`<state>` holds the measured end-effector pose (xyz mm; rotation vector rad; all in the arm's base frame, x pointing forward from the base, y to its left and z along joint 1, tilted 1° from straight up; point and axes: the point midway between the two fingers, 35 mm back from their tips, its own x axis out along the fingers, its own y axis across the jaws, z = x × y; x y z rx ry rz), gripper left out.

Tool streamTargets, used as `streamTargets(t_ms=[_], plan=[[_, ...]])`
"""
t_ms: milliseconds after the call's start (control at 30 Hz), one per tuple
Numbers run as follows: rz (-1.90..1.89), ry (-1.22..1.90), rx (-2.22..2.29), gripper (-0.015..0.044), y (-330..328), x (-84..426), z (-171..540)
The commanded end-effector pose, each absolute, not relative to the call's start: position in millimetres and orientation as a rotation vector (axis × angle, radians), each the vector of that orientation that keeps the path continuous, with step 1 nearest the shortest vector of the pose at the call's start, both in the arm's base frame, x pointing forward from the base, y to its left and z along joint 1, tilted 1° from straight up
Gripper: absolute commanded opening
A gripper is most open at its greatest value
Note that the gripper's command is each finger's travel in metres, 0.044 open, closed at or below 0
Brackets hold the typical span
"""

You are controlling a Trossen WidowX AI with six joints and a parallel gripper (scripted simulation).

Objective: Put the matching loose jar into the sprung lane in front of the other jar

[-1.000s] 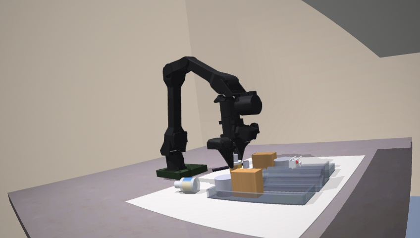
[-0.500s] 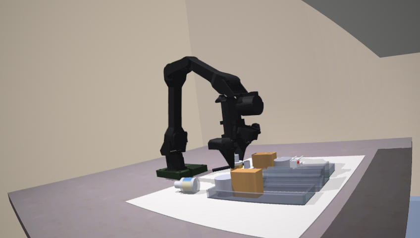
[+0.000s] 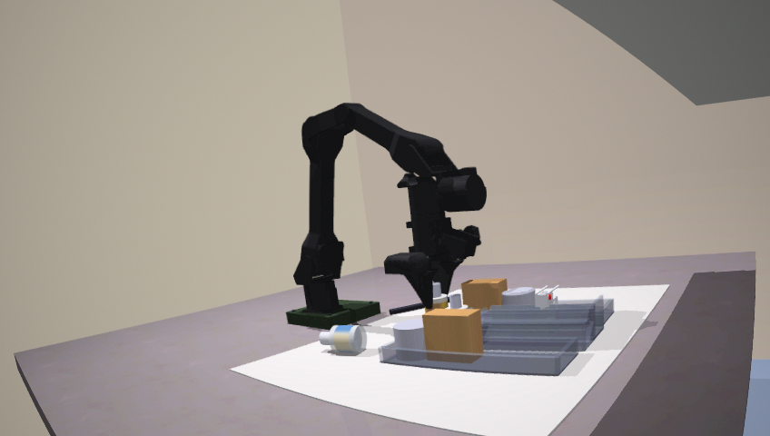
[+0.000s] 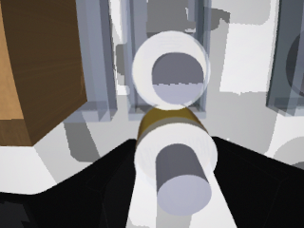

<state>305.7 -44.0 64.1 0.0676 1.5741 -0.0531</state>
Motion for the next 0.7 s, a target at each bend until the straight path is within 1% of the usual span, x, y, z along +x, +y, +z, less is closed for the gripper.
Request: streamTargets(t_ms=[0, 667], plan=[[-0.053, 1.549, 0.068, 0.0, -44.3, 314.4, 66.8], [-0.053, 1.548, 0.068, 0.0, -44.9, 322.3, 67.5]])
